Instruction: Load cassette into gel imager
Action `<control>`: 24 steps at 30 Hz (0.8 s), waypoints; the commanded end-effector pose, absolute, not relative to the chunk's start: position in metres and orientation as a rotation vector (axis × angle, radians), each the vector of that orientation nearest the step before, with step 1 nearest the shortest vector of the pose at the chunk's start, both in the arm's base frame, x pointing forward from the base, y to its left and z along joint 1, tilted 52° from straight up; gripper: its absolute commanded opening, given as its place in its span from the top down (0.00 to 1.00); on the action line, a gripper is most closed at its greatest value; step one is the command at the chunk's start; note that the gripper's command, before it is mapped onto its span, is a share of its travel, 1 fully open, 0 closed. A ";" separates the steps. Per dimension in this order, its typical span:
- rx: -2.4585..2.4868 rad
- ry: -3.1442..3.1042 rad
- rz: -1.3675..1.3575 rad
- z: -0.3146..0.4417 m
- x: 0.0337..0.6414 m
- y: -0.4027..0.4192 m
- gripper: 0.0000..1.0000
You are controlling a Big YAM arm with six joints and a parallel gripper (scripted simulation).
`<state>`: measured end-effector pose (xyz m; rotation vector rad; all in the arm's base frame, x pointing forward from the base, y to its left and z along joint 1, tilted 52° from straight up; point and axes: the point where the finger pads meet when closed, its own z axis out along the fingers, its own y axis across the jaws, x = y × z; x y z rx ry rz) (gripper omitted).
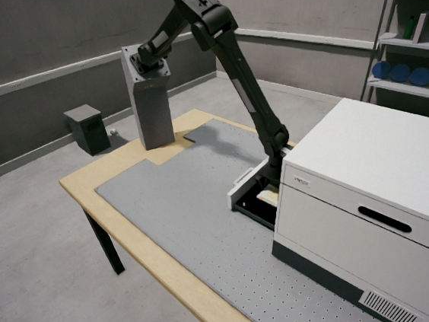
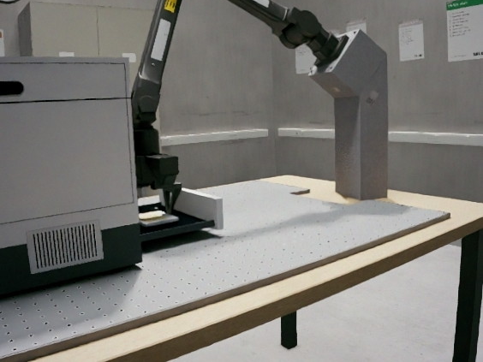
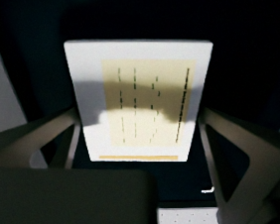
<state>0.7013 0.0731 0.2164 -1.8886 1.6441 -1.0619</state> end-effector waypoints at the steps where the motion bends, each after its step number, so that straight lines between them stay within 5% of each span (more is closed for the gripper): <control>1: -1.858 1.627 -1.087 0.234 0.712 0.068 0.08; 24: -1.852 1.619 -1.087 0.247 0.705 0.073 0.08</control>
